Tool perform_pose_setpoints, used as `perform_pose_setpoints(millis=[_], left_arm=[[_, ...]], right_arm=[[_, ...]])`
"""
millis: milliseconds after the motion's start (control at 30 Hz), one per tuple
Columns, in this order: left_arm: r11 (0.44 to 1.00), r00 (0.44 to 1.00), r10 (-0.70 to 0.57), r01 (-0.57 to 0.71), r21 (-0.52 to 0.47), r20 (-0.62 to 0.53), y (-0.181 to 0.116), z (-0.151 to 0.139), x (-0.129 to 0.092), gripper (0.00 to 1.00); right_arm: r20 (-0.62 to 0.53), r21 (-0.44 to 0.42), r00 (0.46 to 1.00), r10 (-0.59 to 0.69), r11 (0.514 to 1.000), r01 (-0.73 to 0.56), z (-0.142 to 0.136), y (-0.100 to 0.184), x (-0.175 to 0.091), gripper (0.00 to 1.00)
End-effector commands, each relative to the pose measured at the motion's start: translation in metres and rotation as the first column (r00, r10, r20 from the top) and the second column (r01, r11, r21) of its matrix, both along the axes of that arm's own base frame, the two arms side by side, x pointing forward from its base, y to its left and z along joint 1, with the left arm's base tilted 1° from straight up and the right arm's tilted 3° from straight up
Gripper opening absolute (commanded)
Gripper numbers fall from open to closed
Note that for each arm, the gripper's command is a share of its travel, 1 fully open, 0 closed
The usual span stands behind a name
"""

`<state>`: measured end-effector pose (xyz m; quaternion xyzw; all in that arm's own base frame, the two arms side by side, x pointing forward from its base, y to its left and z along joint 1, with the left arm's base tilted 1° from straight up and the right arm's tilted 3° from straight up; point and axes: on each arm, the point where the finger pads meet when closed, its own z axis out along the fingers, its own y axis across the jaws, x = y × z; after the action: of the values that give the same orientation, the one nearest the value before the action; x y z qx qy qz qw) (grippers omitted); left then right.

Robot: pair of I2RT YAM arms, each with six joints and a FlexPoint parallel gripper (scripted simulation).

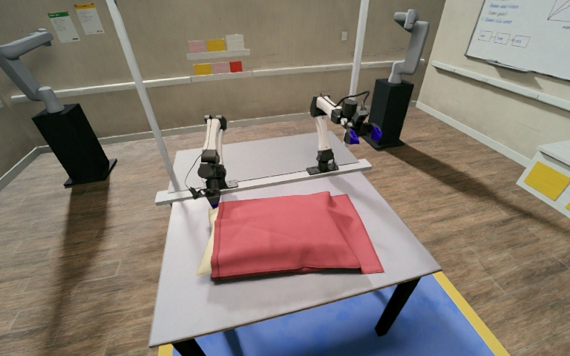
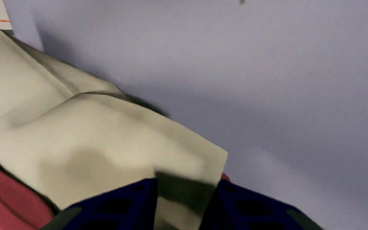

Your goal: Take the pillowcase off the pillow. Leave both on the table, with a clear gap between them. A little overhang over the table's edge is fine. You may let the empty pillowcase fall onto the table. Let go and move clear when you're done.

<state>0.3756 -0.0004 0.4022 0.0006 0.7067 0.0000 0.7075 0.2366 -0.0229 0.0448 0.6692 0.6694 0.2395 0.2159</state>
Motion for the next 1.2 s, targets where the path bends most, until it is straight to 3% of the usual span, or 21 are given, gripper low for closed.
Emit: perform_pose_setpoints(millis=[0,167,300,533,1167], left_arm=[[1.0,0.998,0.001,0.0,-0.009,0.067,0.0016,0.0259,-0.0064,1.0],[1.0,0.998,0.001,0.0,-0.009,0.067,0.0016,0.0259,-0.0064,1.0],[1.0,0.998,0.001,0.0,-0.009,0.067,0.0016,0.0259,-0.0064,1.0],[1.0,0.998,0.001,0.0,-0.009,0.067,0.0016,0.0259,-0.0064,1.0],[1.0,0.998,0.001,0.0,-0.009,0.067,0.0016,0.0259,-0.0064,1.0]], right_arm=[[0.027,-0.001,1.0,0.01,1.0,-0.01,0.0024,0.0021,0.0064,0.28],[0.027,-0.001,1.0,0.01,1.0,-0.01,0.0024,0.0021,0.0064,0.2],[0.027,-0.001,1.0,0.01,1.0,-0.01,0.0024,0.0021,0.0064,0.2],[0.027,-0.001,1.0,0.01,1.0,-0.01,0.0024,0.0021,0.0064,0.07],[0.026,-0.004,1.0,0.002,1.0,-0.002,0.0023,-0.0001,0.0062,0.06]])
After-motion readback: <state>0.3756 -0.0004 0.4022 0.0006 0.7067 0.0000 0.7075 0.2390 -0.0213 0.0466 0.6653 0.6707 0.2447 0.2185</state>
